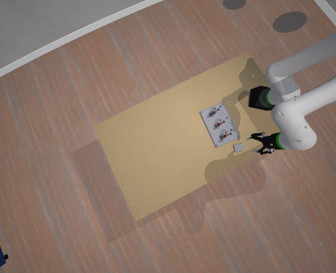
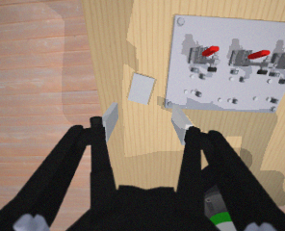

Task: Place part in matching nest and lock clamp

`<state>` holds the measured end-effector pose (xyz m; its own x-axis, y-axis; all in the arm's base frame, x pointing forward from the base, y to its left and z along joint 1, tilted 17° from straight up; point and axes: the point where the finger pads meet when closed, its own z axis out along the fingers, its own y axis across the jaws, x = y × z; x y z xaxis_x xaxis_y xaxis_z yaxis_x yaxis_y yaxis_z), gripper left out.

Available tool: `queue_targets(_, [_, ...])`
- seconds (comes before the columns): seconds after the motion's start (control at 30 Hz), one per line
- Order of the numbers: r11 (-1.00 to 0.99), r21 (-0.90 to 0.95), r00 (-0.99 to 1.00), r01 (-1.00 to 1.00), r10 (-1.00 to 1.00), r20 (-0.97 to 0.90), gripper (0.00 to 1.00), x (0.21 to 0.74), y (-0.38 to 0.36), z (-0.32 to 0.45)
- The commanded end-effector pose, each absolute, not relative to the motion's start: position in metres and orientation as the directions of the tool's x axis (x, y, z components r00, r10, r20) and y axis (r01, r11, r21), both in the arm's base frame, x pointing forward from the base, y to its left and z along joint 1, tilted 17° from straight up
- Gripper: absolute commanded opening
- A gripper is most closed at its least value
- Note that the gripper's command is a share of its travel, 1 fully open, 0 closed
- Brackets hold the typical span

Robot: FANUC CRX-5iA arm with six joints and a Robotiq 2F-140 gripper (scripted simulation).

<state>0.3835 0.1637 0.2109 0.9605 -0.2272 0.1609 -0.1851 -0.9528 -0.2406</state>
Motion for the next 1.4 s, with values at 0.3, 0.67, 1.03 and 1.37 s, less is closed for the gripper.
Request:
queue_targets(0.3, [-0.953,-0.236,0.96,-0.188,-0.229,0.16,0.58,0.3835,0.1766,0.2133])
queue_targets(0.67, [-0.953,-0.236,0.96,-0.188,-0.229,0.16,0.58,0.3835,0.1766,0.2133])
queue_targets(1.03, [-0.917,-0.255,0.929,-0.308,-0.348,0.129,0.58,0.3835,0.1766,0.2133])
queue_targets(1.37, [-0.876,-0.266,0.892,-0.401,-0.44,0.102,0.58,0.3835,0.1766,0.2133])
